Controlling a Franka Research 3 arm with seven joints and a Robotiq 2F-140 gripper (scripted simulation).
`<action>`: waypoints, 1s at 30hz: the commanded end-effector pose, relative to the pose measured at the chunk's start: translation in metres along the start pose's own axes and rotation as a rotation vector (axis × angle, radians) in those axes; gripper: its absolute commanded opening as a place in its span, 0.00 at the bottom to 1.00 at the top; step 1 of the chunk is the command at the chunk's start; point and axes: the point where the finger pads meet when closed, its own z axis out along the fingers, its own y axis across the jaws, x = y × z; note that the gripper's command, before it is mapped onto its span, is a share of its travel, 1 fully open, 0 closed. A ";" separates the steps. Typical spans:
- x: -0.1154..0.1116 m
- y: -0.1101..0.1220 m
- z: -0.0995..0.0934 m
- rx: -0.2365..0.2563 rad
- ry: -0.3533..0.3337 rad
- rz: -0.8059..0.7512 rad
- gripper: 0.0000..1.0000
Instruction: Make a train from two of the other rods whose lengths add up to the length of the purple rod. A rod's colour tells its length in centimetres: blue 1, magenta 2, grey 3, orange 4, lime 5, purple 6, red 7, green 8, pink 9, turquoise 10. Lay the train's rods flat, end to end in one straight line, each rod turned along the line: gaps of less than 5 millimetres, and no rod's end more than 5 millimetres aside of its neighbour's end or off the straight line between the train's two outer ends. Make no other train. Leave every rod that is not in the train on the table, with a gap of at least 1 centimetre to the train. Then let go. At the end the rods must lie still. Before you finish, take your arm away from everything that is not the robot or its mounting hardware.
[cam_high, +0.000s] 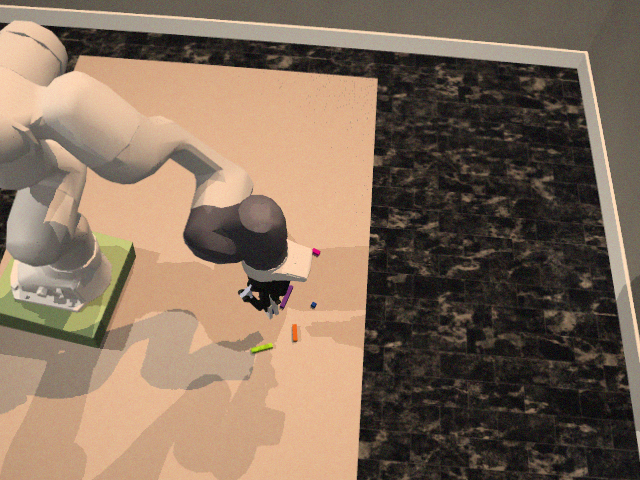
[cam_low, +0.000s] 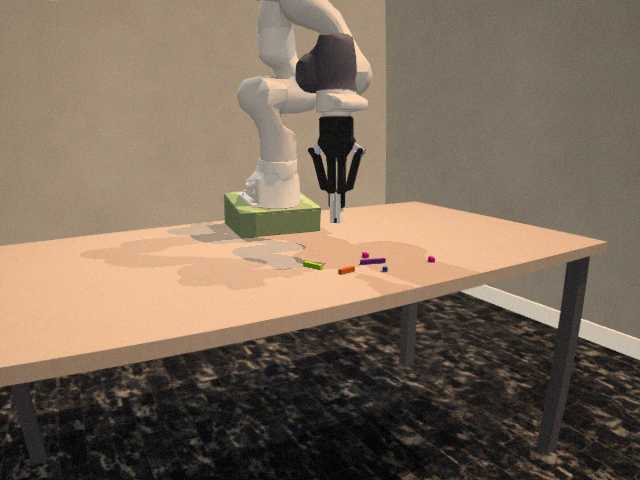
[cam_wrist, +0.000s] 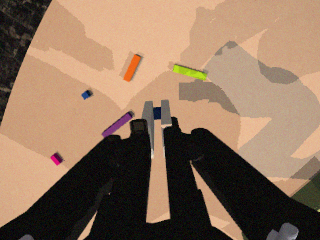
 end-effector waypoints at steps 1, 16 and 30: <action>0.035 0.024 0.001 0.002 -0.014 -0.066 0.03; 0.089 0.074 0.001 -0.003 -0.008 -0.047 0.03; 0.089 0.074 0.011 -0.003 -0.008 -0.047 0.03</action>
